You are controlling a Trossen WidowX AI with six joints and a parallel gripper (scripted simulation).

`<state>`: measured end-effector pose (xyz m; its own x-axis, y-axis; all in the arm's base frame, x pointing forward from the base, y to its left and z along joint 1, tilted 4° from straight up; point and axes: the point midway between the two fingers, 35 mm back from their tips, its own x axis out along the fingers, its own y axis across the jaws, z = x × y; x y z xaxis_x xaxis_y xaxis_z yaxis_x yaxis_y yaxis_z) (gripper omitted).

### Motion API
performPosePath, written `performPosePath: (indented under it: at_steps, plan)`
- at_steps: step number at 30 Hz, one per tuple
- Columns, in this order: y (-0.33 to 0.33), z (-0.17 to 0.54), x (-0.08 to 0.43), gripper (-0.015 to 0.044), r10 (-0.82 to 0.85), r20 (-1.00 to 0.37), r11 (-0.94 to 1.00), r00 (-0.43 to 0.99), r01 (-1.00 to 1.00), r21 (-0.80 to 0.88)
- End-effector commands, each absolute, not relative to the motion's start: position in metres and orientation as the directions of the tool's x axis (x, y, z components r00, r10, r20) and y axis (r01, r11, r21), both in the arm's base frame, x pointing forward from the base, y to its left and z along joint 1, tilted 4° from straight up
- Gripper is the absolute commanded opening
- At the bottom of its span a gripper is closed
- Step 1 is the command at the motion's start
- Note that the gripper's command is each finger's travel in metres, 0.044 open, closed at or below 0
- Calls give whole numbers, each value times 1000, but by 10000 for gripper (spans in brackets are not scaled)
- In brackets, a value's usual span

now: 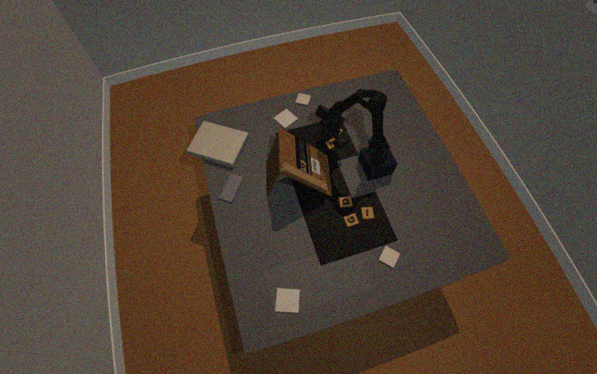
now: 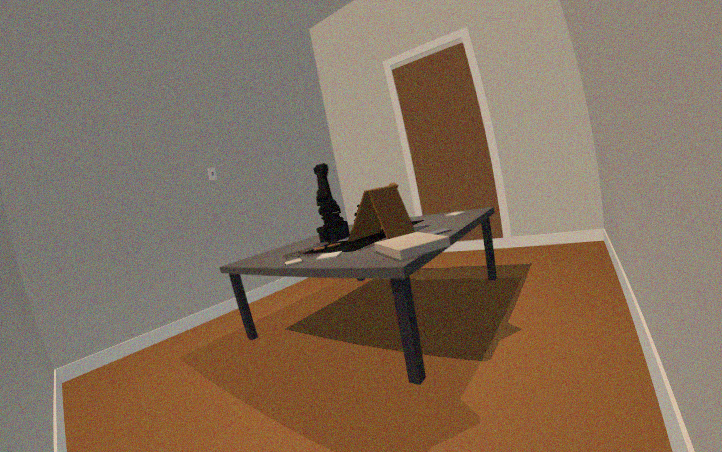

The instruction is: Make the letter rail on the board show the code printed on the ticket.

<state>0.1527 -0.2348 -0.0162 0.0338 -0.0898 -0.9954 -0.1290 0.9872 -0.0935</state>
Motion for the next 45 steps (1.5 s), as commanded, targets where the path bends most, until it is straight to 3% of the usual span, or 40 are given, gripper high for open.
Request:
performPosePath:
  at_steps: [1,28,29,41,45]
  plan:
    - [-235,-17,152,340,-94,-995,988,30,-123,-97]
    - [-237,-36,153,340,-94,-995,988,30,-123,-97]
    - [-237,-36,153,314,-94,-995,988,30,-123,-97]
    - [-237,-36,153,234,-94,-995,988,30,-123,-97]
    - [-236,-32,153,129,-94,-995,988,30,-123,-97]
